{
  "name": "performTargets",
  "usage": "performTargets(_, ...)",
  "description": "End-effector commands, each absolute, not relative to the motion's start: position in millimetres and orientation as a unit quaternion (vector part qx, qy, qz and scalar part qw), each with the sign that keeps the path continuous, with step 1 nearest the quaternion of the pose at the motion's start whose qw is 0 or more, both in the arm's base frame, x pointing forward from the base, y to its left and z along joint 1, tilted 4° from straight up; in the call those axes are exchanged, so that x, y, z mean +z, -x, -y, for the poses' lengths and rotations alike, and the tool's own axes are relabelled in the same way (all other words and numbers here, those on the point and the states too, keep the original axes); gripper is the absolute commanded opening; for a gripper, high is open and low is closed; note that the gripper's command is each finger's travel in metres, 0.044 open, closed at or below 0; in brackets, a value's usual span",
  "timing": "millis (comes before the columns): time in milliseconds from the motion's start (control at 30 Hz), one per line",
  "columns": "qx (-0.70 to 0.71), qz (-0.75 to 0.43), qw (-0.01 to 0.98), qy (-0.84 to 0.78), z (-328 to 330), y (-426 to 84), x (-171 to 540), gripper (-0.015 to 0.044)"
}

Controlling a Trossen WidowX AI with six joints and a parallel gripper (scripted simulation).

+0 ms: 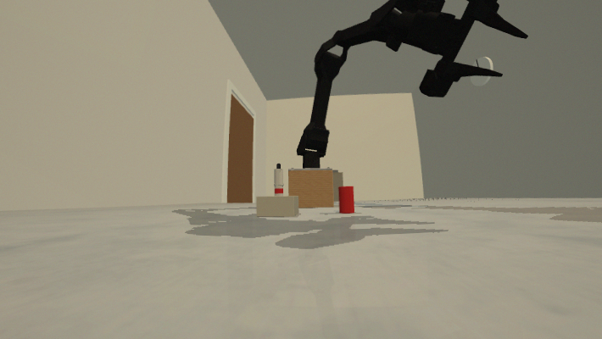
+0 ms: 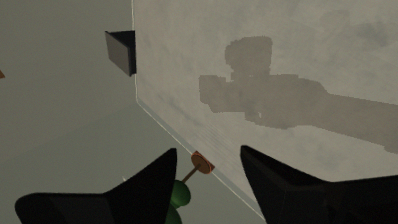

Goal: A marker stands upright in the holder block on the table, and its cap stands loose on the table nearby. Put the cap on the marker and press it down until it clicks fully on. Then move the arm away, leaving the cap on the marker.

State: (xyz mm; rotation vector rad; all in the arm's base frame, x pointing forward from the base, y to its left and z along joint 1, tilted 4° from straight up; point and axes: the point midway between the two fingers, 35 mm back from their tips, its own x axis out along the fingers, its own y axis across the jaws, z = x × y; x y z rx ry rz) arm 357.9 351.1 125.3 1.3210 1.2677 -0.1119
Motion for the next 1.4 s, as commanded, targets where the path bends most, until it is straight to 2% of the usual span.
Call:
performTargets(0,-0.150,-0.557,0.621,-0.530,-283,-349,91,0.0239)
performTargets(400,-0.390,-0.602,0.574,-0.396,-123,-267,33,0.0239)
performTargets(700,-0.394,-0.603,0.572,-0.393,-121,-264,32,0.0239)
performTargets(867,-0.394,-0.603,0.572,-0.393,-122,-263,-3,0.0239)
performTargets(1367,-0.394,-0.603,0.572,-0.393,-124,-262,-19,0.0239)
